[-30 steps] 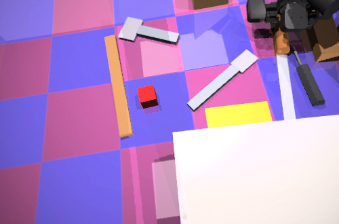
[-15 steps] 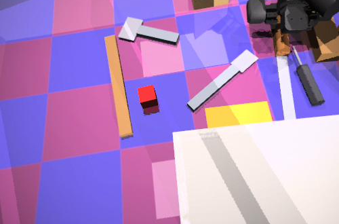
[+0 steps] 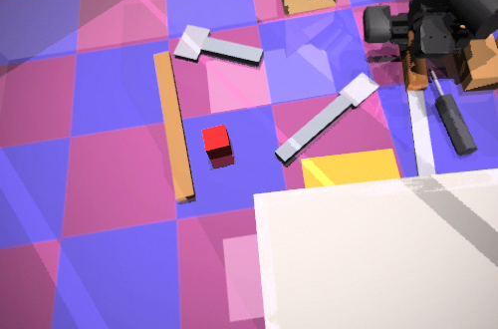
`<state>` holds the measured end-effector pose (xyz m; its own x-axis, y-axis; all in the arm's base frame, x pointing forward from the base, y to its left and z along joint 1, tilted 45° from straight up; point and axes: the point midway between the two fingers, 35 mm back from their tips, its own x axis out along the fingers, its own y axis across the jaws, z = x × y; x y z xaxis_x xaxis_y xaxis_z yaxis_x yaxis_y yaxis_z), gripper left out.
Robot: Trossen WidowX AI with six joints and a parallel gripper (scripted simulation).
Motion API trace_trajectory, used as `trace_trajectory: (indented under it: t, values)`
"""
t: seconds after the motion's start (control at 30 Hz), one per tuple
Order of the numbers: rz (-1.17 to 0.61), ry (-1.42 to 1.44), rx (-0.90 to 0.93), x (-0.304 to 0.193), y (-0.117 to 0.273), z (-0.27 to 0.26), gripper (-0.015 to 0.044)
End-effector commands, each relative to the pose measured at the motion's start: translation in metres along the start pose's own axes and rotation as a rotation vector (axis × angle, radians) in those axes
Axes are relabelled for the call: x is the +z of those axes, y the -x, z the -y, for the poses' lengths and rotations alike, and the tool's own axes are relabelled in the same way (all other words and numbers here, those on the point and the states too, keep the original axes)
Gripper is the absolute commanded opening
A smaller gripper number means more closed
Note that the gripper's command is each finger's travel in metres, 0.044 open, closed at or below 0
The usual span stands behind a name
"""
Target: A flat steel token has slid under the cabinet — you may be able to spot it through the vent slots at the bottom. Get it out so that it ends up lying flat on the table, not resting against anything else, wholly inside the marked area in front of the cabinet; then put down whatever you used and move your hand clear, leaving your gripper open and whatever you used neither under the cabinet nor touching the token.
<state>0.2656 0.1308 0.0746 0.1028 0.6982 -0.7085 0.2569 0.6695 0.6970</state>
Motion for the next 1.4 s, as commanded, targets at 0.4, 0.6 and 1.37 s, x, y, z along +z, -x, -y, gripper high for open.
trace_trajectory:
  t: [0.4, 0.6, 1.37]
  values:
    - [-0.001, 0.004, 0.002, 0.021, 0.000, -0.001, 0.0000]
    - [0.000, 0.005, 0.002, 0.028, 0.000, -0.001, 0.0000]
    - [0.001, 0.006, 0.002, 0.056, 0.001, -0.002, 0.0000]
